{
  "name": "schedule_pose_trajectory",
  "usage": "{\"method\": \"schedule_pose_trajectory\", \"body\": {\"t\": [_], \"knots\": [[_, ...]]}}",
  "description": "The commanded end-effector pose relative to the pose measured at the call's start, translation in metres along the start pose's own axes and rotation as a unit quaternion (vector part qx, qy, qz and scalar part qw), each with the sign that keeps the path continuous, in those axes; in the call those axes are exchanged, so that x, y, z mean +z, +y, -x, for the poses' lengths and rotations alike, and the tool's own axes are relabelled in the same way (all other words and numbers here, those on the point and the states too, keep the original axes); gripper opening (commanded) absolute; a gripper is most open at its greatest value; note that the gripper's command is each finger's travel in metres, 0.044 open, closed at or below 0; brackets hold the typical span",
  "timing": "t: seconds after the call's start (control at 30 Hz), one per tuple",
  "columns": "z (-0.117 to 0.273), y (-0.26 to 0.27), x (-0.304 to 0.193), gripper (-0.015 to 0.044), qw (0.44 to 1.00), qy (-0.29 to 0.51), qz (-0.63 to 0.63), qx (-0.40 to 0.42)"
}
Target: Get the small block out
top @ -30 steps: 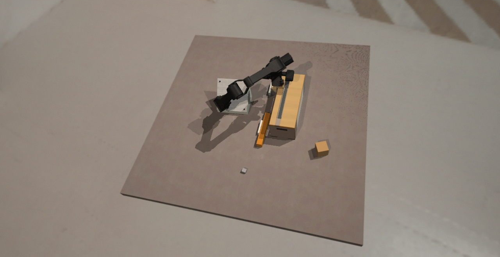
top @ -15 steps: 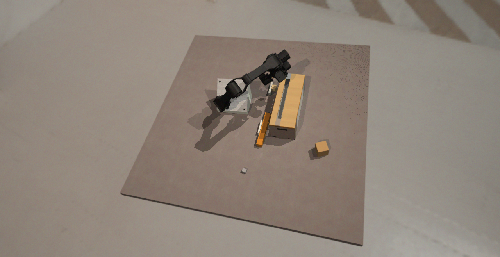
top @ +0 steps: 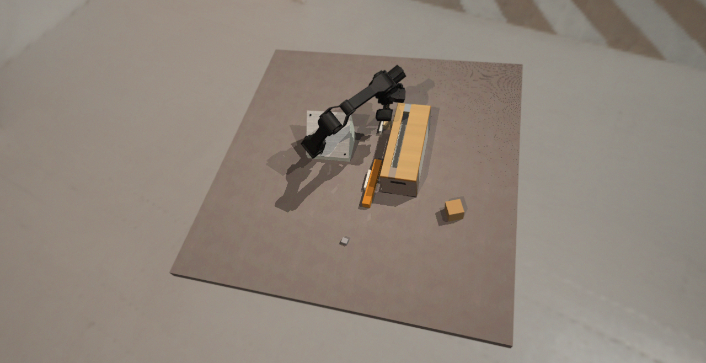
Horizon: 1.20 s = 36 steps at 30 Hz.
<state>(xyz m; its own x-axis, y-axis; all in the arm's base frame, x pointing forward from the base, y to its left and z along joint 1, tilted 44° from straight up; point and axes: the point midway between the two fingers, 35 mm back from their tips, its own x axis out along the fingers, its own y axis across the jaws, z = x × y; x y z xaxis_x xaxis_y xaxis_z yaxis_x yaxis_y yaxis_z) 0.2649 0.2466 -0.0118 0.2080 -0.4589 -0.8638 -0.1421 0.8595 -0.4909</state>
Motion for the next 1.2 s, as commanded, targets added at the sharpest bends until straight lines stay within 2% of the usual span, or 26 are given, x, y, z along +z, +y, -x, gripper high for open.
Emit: {"method": "schedule_pose_trajectory", "body": {"t": [0.0,0.23,0.5,0.83,1.17], "knots": [[0.000,0.011,-0.008,0.0285,0.892,-0.025,0.446,-0.062],[0.001,0.014,-0.010,0.0285,0.786,-0.018,0.612,-0.088],[0.002,0.018,-0.013,0.0285,0.625,0.000,0.772,-0.119],[0.004,0.023,-0.017,0.0285,0.382,0.039,0.911,-0.149],[0.007,0.029,-0.020,0.0285,0.111,0.090,0.976,-0.163]]}}
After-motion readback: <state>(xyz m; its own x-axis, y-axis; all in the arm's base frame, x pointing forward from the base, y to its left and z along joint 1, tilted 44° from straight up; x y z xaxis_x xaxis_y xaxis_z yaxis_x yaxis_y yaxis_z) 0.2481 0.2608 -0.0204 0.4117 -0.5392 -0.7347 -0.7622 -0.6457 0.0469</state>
